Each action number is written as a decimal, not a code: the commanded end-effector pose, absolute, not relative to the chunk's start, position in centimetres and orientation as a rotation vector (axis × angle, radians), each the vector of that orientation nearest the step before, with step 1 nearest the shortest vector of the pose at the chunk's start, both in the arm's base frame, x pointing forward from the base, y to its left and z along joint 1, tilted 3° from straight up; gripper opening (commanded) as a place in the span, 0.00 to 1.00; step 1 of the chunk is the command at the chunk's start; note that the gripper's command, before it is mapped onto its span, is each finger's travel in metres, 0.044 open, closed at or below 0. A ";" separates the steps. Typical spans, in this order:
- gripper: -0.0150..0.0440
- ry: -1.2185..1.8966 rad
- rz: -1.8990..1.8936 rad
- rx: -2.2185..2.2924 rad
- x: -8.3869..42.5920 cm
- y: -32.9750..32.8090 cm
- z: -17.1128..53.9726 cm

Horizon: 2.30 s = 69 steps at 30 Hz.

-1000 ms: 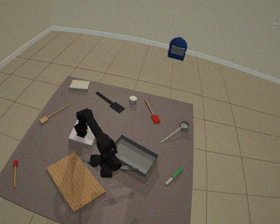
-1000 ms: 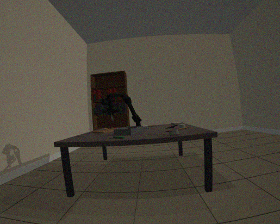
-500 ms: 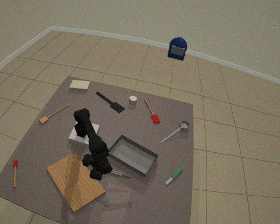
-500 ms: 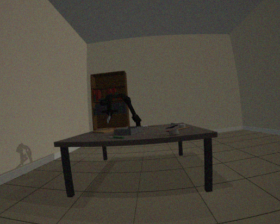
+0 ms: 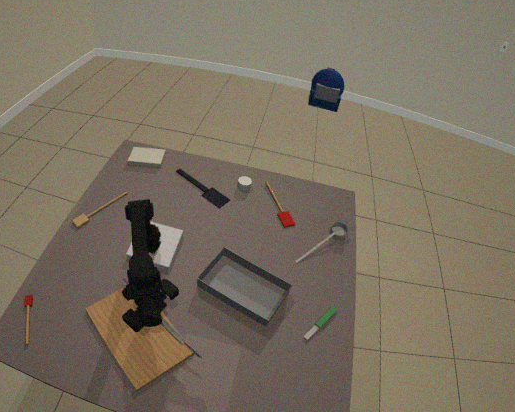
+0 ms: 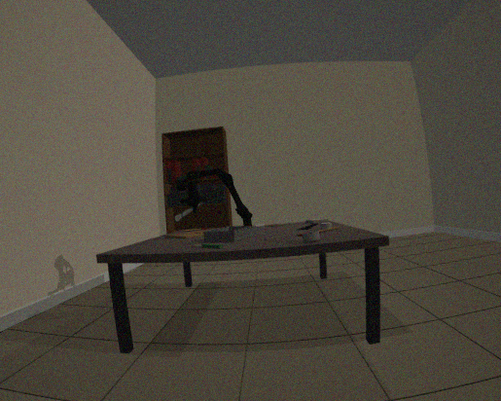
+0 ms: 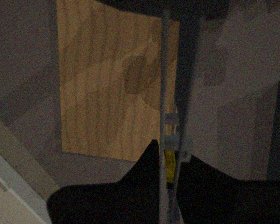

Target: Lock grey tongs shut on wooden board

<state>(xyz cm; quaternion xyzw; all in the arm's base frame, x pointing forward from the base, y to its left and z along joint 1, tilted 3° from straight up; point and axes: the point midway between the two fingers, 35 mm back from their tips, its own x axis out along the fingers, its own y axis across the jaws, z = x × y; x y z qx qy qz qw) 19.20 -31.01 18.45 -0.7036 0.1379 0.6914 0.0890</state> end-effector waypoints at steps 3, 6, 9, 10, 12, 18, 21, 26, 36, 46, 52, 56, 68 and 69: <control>0.00 0.602 1.916 -1.988 15.9 -32.4 18.9; 0.00 0.685 1.851 -1.926 14.3 -33.0 19.0; 0.00 0.763 1.784 -1.863 12.6 -33.5 19.0; 0.00 0.783 1.767 -1.847 12.1 -33.7 19.0; 0.00 0.800 1.752 -1.833 11.8 -33.7 19.0; 0.00 0.800 1.752 -1.833 11.8 -33.7 19.0; 0.00 0.808 1.732 -1.847 11.8 -33.9 18.9; 0.00 0.846 1.642 -1.908 11.9 -34.4 18.5; 0.00 0.924 1.438 -2.046 11.9 -35.4 17.8; 0.00 0.992 1.240 -2.181 11.7 -36.1 17.6; 0.00 1.027 1.126 -2.262 11.5 -36.3 17.5; 0.00 1.049 1.050 -2.316 11.3 -36.3 17.5; 0.00 1.102 0.832 -2.478 10.7 -35.7 17.8; 0.00 1.106 0.816 -2.491 10.6 -35.7 17.8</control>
